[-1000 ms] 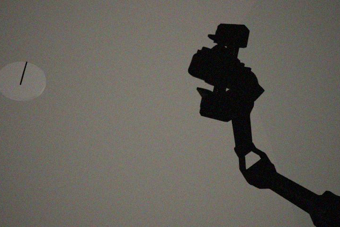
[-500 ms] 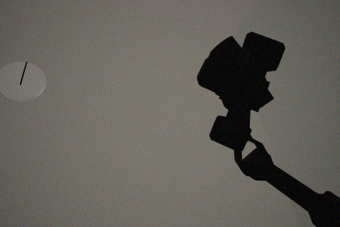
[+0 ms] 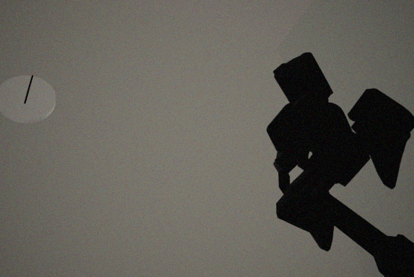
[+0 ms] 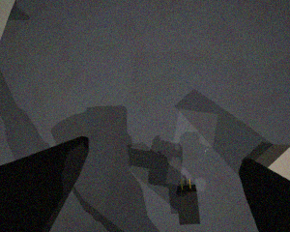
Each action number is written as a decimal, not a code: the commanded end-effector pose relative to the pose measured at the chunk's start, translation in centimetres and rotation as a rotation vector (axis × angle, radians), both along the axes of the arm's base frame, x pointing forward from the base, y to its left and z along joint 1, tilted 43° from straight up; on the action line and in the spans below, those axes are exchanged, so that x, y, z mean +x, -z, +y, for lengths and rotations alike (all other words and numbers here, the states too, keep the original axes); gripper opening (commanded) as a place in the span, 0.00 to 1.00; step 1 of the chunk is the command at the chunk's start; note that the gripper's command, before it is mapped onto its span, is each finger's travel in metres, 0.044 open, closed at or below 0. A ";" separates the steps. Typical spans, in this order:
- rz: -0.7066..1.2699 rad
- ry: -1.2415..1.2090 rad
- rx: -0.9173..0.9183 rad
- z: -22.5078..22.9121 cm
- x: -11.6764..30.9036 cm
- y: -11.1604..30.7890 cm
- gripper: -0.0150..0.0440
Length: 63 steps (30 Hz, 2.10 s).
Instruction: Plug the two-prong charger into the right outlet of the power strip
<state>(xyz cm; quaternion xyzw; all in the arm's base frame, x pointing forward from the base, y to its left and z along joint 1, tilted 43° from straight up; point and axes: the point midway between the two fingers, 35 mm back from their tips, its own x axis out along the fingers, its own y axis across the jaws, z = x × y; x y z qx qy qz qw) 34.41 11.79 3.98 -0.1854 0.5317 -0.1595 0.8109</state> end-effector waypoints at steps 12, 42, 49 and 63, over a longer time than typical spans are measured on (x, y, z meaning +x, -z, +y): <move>0.410 0.059 -0.190 -6.4 -5.6 6.7 1.00; 0.606 0.090 -0.261 -10.7 -8.7 9.8 1.00; 0.606 0.090 -0.261 -11.5 -8.8 10.6 1.00; 0.606 0.090 -0.262 -13.1 -9.0 12.3 1.00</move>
